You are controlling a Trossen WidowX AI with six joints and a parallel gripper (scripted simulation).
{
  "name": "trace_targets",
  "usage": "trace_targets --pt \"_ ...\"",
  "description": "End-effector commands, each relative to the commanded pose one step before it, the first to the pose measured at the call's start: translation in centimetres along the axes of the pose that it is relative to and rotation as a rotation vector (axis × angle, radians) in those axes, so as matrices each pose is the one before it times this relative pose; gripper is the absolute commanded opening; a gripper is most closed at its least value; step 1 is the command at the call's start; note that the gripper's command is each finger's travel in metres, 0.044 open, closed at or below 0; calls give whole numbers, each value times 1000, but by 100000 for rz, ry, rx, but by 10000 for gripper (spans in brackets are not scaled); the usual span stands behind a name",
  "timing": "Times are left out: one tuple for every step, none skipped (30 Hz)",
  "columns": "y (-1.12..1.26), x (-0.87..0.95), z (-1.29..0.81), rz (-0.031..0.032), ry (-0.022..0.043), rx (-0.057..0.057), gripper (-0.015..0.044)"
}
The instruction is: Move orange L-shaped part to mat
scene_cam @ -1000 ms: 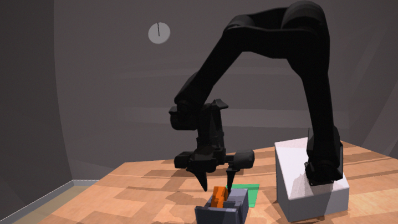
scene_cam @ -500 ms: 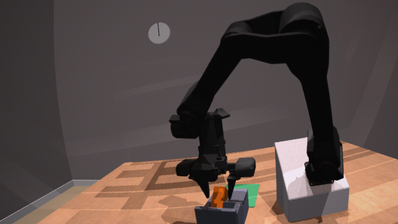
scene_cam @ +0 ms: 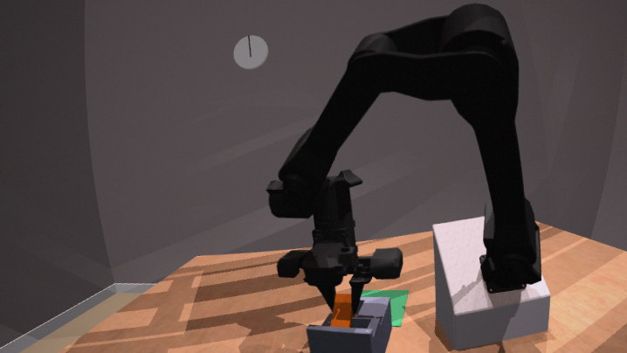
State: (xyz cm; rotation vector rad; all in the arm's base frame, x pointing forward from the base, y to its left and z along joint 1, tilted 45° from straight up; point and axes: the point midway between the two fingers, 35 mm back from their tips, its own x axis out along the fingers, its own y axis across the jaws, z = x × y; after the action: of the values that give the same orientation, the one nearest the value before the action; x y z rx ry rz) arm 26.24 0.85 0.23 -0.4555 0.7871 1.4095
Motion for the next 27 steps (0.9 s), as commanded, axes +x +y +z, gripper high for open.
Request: trace_targets --pt "-16 -20 19 12 21 -195 23" --pt "0 0 0 0 0 0 0" --pt "0 0 0 0 0 0 0" --pt "0 0 0 0 0 0 0" --pt "0 0 0 0 0 0 0" --pt "2 -24 -1 4 -5 11 0" --pt "3 -49 -1 9 -11 21 0" --pt "5 -75 -2 14 -17 33 0" --pt "7 -95 -2 18 -22 41 0" --pt "8 -119 -2 22 -27 50 0" --pt "10 -135 -2 24 -30 55 0" --pt "11 -152 -2 26 -33 59 0" --pt "11 -153 -2 25 -32 56 0" --pt "11 -162 -2 25 -32 56 0" --pt "10 -159 -2 22 -29 50 0" --pt "9 -157 -2 20 -26 45 0" --pt "8 -155 -2 18 -22 41 0" --pt "7 -155 -2 16 -20 36 0" --pt "7 -154 -2 14 -17 33 0" --pt "6 -154 -2 13 -14 29 0" --pt "5 -154 -2 11 -12 27 0" --pt "5 -154 -2 10 -10 24 0" --pt "4 -154 -1 9 -9 22 0" --pt "4 -154 -1 8 -7 20 0" --pt "3 -154 -1 7 -6 18 0" --pt "3 -154 -1 7 -4 16 0" --pt "2 -154 -1 6 -3 15 0"
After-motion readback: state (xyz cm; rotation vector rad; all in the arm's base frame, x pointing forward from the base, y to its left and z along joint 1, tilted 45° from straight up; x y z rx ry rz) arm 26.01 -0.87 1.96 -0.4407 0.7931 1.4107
